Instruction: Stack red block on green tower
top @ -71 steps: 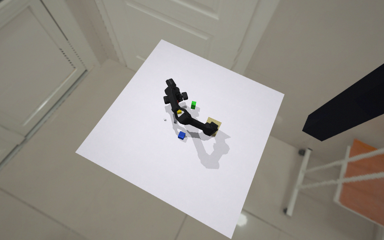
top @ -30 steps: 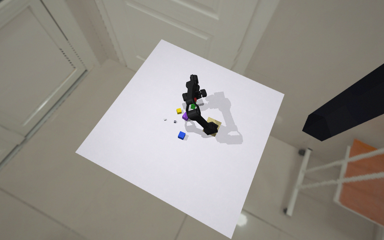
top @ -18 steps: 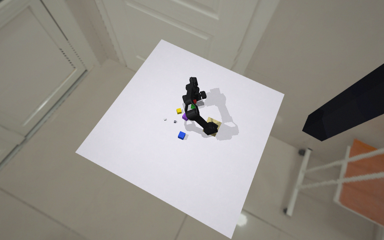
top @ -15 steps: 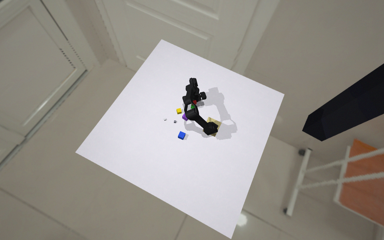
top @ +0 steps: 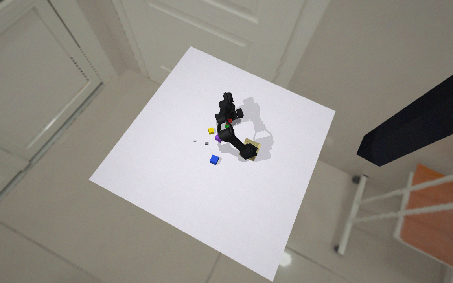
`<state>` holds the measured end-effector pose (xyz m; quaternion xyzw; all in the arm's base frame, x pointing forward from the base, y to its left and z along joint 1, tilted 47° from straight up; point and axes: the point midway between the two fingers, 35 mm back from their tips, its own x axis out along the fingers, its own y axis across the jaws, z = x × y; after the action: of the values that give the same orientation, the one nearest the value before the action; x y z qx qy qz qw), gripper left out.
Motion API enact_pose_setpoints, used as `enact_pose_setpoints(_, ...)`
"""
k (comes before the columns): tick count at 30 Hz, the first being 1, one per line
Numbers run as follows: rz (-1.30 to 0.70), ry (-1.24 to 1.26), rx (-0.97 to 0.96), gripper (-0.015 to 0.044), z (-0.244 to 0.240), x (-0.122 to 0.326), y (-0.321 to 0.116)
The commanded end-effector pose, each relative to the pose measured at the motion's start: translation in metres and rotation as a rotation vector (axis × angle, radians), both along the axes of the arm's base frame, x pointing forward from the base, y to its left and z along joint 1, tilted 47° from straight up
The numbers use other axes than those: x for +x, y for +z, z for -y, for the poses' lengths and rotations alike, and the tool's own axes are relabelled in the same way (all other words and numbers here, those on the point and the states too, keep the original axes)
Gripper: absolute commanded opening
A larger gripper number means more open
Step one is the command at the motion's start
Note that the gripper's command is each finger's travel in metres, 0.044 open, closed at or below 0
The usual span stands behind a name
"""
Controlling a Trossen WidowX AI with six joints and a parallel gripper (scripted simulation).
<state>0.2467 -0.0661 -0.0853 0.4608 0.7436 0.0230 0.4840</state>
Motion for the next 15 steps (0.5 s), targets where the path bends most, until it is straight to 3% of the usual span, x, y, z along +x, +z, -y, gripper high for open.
enact_pose_setpoints(1, 0.000, -0.004, 0.001, 0.0000, -0.0004, 0.0004, -0.0003)
enact_pose_setpoints(13, 0.000, -0.004, 0.001, 0.0000, 0.0012, 0.0006, 0.0011)
enact_pose_setpoints(15, 0.000, -0.001, 0.000, 0.0053, -0.0002, -0.0001, -0.0003)
